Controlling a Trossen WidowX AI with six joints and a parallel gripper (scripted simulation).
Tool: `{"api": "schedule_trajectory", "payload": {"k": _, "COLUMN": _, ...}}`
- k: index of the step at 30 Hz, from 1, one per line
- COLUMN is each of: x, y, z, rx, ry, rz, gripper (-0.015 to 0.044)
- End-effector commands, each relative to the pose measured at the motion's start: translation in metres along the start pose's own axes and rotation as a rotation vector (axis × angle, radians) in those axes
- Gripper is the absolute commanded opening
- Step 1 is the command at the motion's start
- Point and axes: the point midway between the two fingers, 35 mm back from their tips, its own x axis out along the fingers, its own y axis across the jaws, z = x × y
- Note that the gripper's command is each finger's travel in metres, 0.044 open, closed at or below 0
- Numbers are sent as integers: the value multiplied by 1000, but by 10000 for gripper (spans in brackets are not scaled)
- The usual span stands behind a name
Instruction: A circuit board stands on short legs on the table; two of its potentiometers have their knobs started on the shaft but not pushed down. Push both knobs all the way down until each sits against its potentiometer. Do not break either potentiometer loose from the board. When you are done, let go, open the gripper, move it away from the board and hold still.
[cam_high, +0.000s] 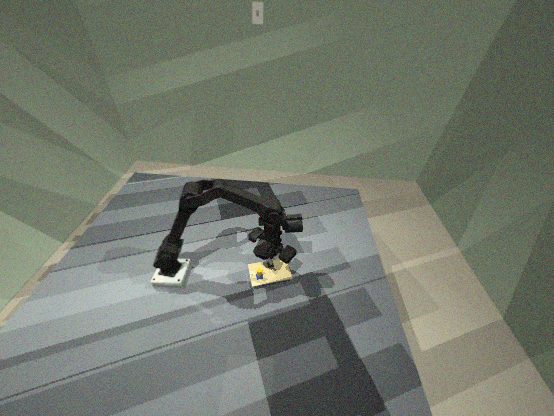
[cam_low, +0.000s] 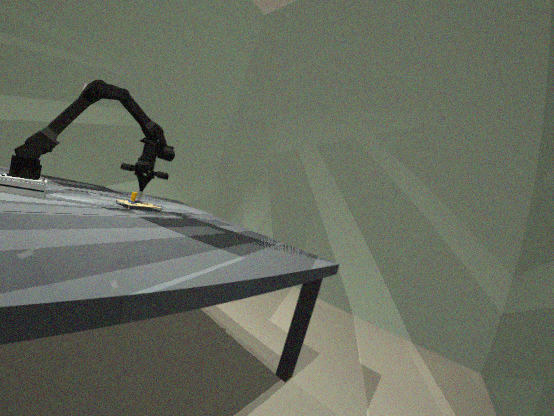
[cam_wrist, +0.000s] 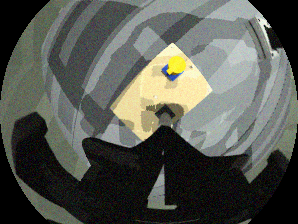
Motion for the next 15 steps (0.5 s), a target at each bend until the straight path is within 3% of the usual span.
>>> {"api": "schedule_trajectory", "payload": {"k": 1, "x": 15, "y": 0, "z": -1, "rx": 3, "ry": -5, "rz": -10, "gripper": 0}}
{"api": "schedule_trajectory", "payload": {"k": 15, "x": 17, "y": 0, "z": -1, "rx": 3, "ry": -5, "rz": -10, "gripper": 0}}
